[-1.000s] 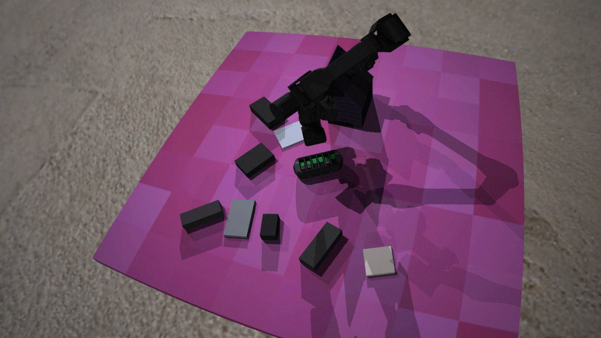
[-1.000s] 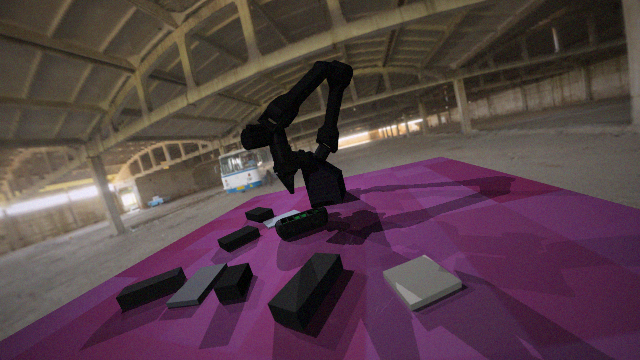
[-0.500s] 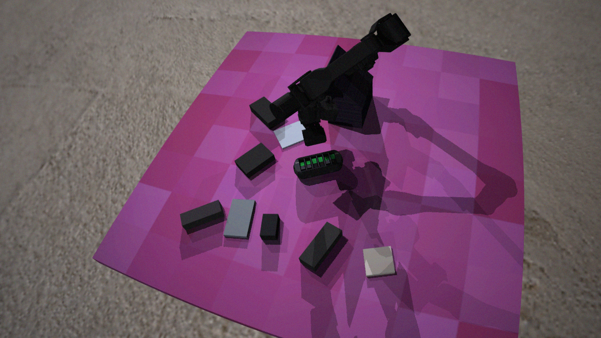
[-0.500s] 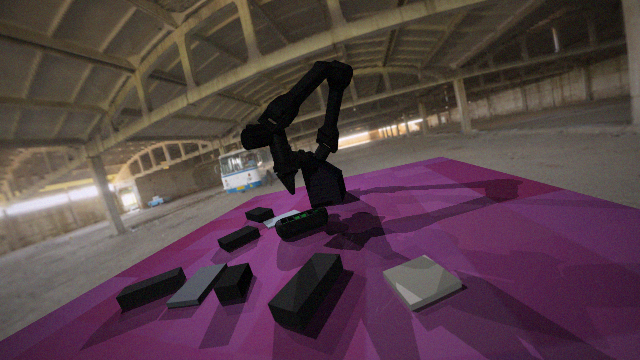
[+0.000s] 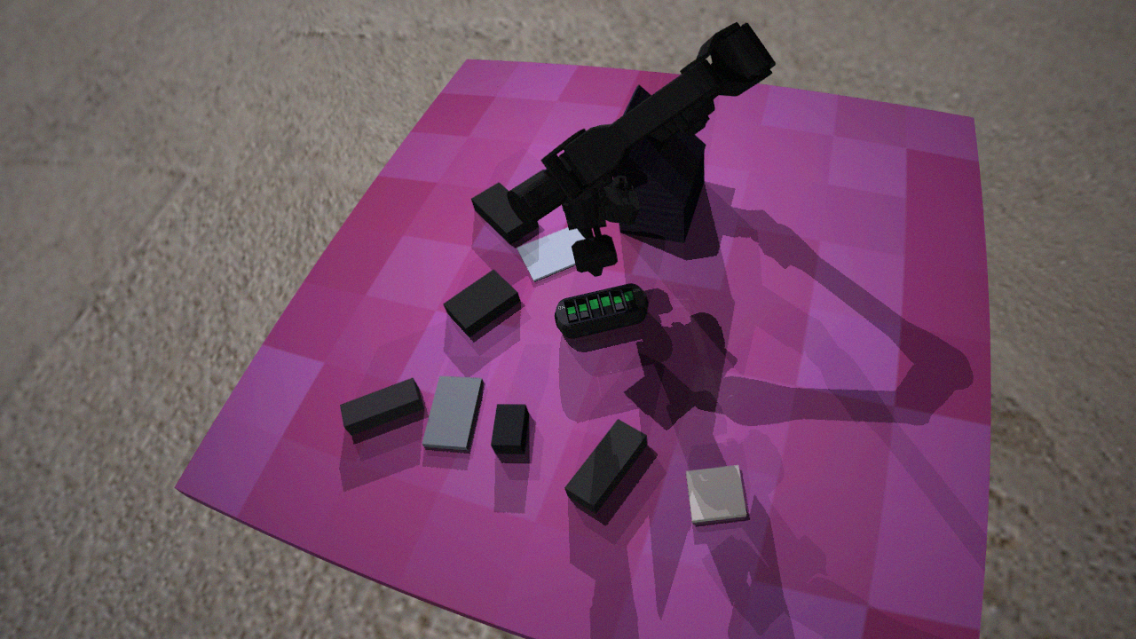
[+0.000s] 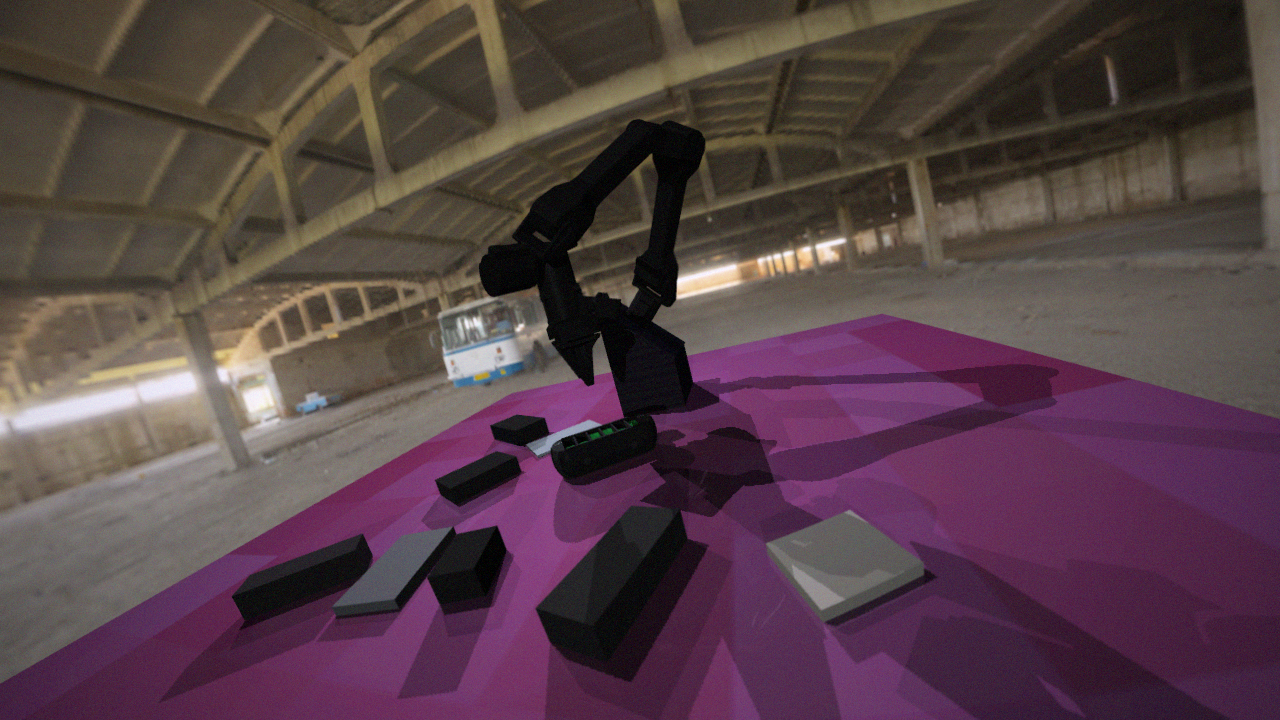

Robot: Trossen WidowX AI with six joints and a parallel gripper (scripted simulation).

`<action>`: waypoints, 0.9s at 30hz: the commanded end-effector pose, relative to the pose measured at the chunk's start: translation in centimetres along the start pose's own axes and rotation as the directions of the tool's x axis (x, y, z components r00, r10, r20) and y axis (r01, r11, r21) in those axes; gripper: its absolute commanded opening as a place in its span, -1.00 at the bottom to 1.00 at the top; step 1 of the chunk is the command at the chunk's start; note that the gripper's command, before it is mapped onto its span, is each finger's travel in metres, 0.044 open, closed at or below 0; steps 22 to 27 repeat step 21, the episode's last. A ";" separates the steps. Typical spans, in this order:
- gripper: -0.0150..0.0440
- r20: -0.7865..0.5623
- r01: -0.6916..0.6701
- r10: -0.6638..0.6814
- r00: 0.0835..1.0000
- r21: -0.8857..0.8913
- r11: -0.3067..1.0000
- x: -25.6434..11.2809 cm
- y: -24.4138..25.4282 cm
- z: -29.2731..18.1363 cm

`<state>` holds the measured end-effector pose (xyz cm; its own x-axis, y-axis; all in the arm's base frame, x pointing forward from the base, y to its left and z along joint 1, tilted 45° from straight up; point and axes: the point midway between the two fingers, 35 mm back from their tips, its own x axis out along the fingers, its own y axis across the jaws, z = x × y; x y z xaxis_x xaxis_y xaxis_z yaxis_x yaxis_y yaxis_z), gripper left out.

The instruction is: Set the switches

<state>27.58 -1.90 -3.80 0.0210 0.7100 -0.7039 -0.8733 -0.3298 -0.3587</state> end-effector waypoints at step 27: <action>-0.49 -0.022 0.012 -0.012 1.000 -0.006 1.000 -7.0 0.0 -0.2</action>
